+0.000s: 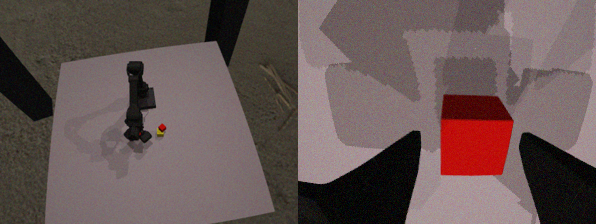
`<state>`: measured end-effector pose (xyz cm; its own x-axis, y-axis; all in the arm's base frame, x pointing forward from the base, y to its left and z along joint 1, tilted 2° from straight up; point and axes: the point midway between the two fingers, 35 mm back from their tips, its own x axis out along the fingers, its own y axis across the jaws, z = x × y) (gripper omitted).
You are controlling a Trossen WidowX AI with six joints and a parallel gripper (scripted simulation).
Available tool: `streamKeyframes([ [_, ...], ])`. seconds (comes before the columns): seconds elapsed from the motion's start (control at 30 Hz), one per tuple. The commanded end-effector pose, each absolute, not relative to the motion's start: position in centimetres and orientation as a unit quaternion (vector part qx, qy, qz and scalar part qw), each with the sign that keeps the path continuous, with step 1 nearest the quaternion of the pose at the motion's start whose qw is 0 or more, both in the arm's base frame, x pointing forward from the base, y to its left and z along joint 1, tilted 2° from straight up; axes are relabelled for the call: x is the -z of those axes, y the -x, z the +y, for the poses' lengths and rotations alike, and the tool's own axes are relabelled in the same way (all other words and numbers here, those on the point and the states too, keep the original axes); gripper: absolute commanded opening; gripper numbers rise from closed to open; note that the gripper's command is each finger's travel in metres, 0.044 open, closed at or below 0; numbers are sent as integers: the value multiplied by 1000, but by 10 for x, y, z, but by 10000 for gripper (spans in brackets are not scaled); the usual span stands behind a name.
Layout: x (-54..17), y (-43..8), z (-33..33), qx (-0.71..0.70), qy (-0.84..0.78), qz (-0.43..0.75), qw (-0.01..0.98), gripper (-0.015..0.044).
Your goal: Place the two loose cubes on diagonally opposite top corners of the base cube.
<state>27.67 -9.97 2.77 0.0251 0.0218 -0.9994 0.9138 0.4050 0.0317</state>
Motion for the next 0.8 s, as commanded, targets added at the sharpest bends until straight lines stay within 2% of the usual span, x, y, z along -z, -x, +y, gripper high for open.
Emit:
streamKeyframes([
  [0.0, -20, -276, -99, 374, -396, 591, 596, 265],
  [0.03, -20, -276, -99, 374, -396, 591, 596, 265],
  [0.23, -20, -276, -99, 374, -396, 591, 596, 108],
  [0.77, -55, -280, -102, 374, -396, 590, 596, 105],
])
